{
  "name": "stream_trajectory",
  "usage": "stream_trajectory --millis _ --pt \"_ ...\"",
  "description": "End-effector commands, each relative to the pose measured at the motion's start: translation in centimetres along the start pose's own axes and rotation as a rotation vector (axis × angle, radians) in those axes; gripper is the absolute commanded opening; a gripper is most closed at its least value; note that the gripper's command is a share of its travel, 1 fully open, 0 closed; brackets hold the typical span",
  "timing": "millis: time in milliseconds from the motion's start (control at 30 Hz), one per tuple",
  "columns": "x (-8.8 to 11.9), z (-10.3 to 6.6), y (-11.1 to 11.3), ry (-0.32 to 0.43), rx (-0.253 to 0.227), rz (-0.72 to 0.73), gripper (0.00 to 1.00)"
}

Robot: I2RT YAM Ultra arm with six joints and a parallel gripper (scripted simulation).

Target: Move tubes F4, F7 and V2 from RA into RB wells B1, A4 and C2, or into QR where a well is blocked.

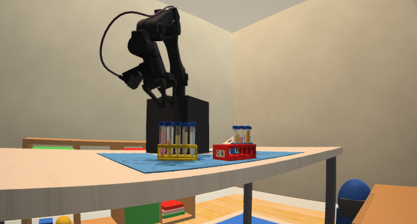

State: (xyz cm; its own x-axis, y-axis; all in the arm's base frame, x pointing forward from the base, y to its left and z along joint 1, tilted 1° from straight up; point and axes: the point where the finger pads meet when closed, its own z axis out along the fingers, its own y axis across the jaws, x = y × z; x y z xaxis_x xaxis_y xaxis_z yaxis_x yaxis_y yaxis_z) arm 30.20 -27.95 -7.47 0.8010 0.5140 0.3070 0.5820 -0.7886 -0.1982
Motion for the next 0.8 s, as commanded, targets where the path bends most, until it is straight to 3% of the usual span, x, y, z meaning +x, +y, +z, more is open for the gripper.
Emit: stream_trajectory --millis 0,533,567,667,767 --pt "0.2 -0.5 0.2 0.001 -0.012 -0.004 1.0" --pt "0.2 -0.5 0.2 0.001 -0.012 -0.004 1.0" --pt "0.7 -0.9 -0.8 -0.016 0.004 -0.048 0.3" --pt "1.6 -1.9 -1.3 -0.035 -0.002 -0.145 0.3" --pt "3.0 -4.0 -0.6 -0.034 -0.043 -0.158 0.3"
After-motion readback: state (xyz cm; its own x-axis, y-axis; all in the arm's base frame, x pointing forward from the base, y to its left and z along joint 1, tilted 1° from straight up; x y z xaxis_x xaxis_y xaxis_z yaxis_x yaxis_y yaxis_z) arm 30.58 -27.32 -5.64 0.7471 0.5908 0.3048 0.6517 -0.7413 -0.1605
